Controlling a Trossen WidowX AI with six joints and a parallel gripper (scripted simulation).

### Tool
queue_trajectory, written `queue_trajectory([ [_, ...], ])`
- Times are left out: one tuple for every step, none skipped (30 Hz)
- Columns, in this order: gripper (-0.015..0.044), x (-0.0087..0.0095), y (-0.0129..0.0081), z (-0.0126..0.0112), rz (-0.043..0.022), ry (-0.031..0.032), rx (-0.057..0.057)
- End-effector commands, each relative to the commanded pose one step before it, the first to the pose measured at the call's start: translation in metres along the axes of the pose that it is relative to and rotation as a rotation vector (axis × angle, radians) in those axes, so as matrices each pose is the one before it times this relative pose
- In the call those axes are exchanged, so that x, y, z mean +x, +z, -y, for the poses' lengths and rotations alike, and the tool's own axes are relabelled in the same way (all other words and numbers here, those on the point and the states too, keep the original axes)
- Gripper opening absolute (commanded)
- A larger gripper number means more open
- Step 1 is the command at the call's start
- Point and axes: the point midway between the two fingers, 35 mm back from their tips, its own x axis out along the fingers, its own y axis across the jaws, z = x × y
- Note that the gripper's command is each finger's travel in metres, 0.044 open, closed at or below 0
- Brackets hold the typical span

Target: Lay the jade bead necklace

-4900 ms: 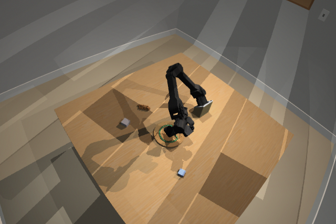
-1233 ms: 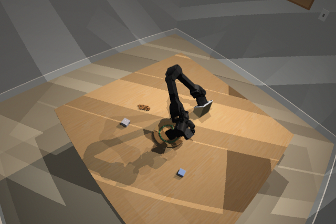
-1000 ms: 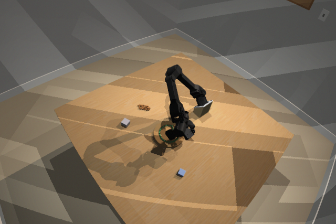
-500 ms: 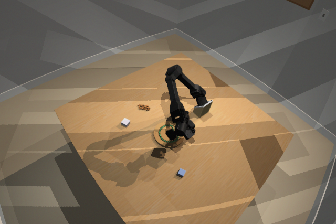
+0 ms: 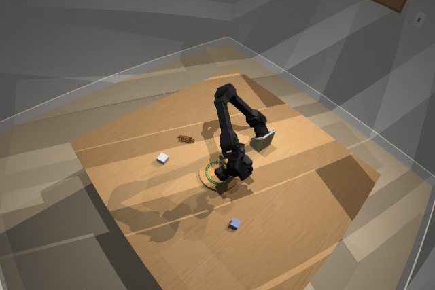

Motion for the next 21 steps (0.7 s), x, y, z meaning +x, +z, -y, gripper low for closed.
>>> queue_trajectory([
  [0.044, -0.00099, 0.00051, 0.00044, 0.00511, 0.00211, 0.0069],
  [0.044, 0.0, 0.0, 0.0, 0.0, 0.0, 0.0],
  [0.044, 0.0, 0.0, 0.0, 0.0, 0.0, 0.0],
  [0.044, 0.0, 0.0, 0.0, 0.0, 0.0, 0.0],
  [0.044, 0.0, 0.0, 0.0, 0.0, 0.0, 0.0],
  [0.044, 0.0, 0.0, 0.0, 0.0, 0.0, 0.0],
  [0.0414, -0.00045, -0.00119, -0.00003, -0.00004, 0.00023, -0.0021],
  [0.0387, -0.00133, -0.00356, -0.00013, -0.00012, 0.00068, -0.0063],
  [0.0361, -0.00226, -0.00598, -0.00024, -0.00015, 0.00085, -0.0099],
  [0.0335, -0.0027, -0.00731, -0.00048, -0.00018, 0.00089, -0.0117],
  [0.0309, -0.0026, -0.00728, -0.00076, -0.0002, 0.00089, -0.0117],
  [0.0282, -0.00279, -0.00744, -0.00068, -0.0001, -0.00008, -0.0095],
  [0.0256, -0.00271, -0.00742, -0.00091, -0.00015, -0.0002, -0.0092],
  [0.023, -0.00259, -0.00737, -0.00118, -0.00021, -0.00019, -0.0092],
  [0.0204, -0.00248, -0.00731, -0.00144, -0.00027, -0.00017, -0.0091],
  [0.0177, -0.00237, -0.00724, -0.0017, -0.00033, -0.00016, -0.0091],
  [0.0151, -0.00227, -0.0072, -0.00197, -0.00039, -0.00014, -0.0092],
  [0.0125, -0.00217, -0.00716, -0.00225, -0.00045, -0.00012, -0.0093],
  [0.012, -0.00205, -0.00702, -0.00249, -0.00051, -0.0001, -0.0092],
  [0.012, -0.00154, -0.00548, -0.00215, -0.00044, -0.00006, -0.0073],
  [0.012, -0.00089, -0.00325, -0.00137, -0.00028, -0.00003, -0.0044],
])
